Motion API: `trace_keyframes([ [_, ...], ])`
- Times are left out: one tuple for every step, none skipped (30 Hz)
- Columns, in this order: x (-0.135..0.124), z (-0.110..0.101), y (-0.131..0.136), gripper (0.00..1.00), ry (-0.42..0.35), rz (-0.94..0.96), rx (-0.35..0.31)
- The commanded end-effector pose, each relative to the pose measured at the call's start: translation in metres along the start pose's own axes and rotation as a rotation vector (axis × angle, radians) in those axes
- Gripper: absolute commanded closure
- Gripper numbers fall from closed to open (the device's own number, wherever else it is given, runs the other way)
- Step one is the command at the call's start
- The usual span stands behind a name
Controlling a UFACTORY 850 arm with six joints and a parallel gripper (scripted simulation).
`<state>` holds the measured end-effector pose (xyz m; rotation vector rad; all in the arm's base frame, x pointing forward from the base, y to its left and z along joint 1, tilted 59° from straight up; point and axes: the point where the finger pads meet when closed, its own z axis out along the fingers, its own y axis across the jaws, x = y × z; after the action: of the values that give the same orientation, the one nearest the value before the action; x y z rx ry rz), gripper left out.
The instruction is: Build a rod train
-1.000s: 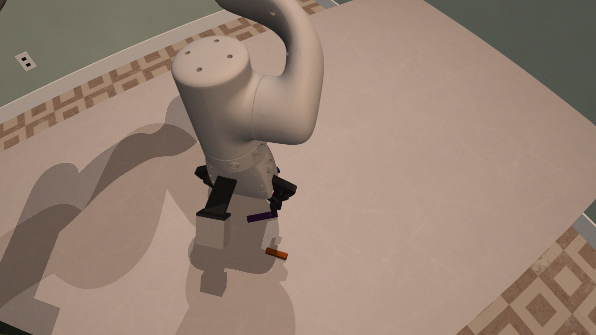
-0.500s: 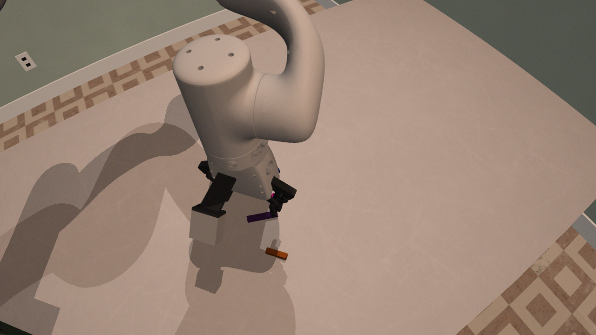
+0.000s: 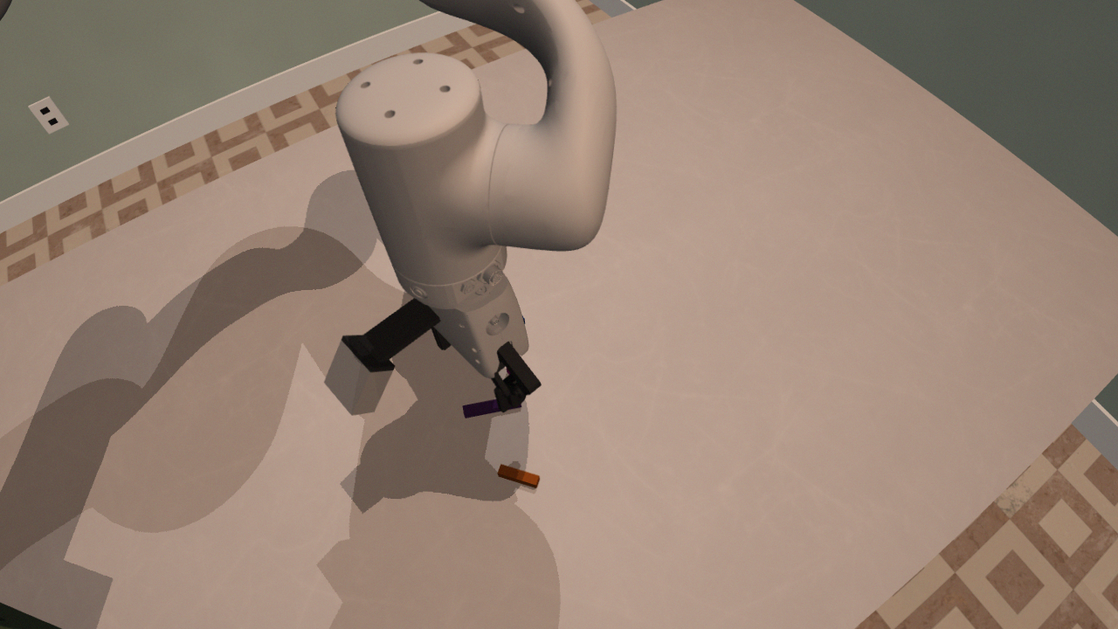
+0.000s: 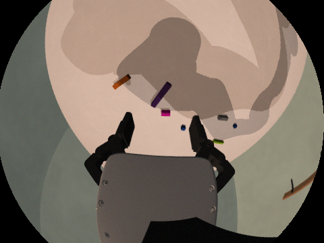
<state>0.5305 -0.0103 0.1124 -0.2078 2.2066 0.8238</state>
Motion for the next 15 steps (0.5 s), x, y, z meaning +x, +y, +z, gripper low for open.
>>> trace_keyframes([
  [-0.004, -0.001, 0.0, 0.0, 0.011, 0.167, -0.005],
  [-0.005, -0.001, 0.0, 0.0, 0.011, 0.201, -0.005],
  [-0.006, -0.001, 0.001, 0.0, 0.011, 0.236, -0.005],
  [-0.007, -0.001, 0.001, 0.0, 0.011, 0.27, -0.005],
  [-0.008, -0.001, 0.001, 0.0, 0.011, 0.304, -0.004],
  [-0.008, -0.001, 0.001, 0.0, 0.011, 0.304, -0.004],
  [-0.008, -0.001, 0.001, 0.0, 0.011, 0.304, -0.004],
  [-0.01, -0.002, 0.001, 0.0, 0.011, 0.382, -0.004],
  [-0.011, -0.002, 0.001, 0.0, 0.011, 0.429, -0.004],
  [-0.012, -0.002, 0.001, 0.0, 0.011, 0.454, -0.004],
  [-0.013, -0.002, 0.002, 0.0, 0.011, 0.485, -0.003],
  [-0.014, -0.002, 0.002, 0.0, 0.011, 0.519, -0.003],
  [-0.015, -0.002, 0.002, 0.0, 0.012, 0.554, -0.003],
  [-0.015, -0.002, 0.002, 0.0, 0.012, 0.588, -0.003],
  [-0.016, -0.002, 0.002, 0.0, 0.012, 0.623, -0.003],
])
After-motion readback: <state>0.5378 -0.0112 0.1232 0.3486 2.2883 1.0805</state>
